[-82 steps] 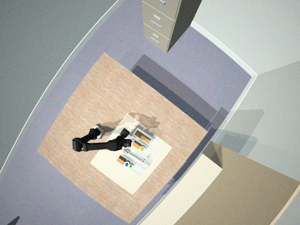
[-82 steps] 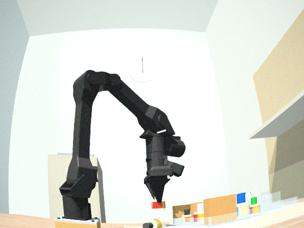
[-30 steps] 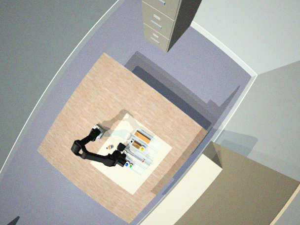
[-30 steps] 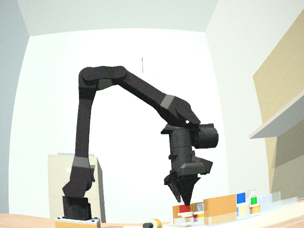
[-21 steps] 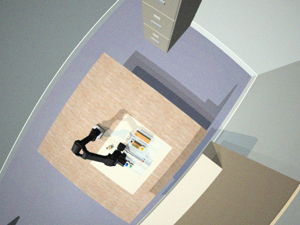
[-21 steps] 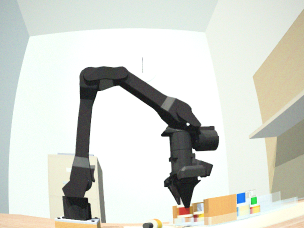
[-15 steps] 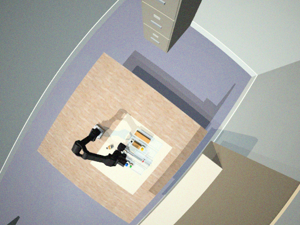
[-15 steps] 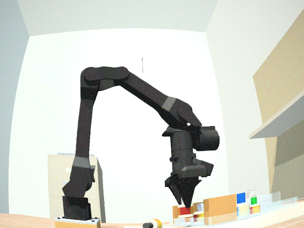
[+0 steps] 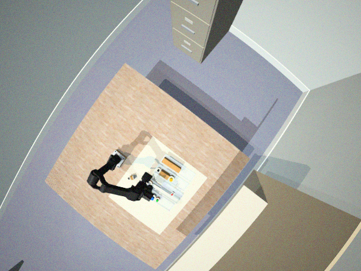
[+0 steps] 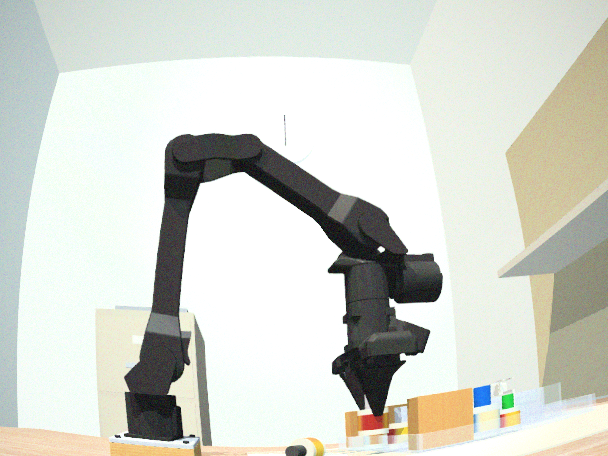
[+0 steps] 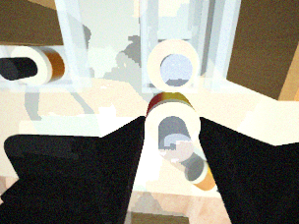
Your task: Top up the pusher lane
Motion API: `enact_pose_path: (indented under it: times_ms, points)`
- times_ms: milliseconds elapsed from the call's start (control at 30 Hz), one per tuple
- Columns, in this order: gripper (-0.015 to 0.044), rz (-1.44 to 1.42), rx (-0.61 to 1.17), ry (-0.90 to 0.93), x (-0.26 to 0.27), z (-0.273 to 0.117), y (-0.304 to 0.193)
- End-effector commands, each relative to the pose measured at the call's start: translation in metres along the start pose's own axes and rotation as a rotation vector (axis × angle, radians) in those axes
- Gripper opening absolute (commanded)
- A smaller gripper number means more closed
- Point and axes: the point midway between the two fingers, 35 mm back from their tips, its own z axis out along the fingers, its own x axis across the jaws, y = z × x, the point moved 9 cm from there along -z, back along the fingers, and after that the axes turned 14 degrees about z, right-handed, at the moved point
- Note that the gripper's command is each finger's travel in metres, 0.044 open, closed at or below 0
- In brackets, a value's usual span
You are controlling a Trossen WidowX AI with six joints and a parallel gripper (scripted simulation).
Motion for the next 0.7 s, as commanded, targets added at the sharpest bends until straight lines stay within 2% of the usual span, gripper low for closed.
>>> enact_pose_path:
  times_ms: [0,667]
  points:
    - [0.0,-0.005,-0.004,-0.003,0.0011,0.0018,0.0045]
    - [0.0,-0.005,-0.005,-0.003,0.0032,0.0022,0.0131]
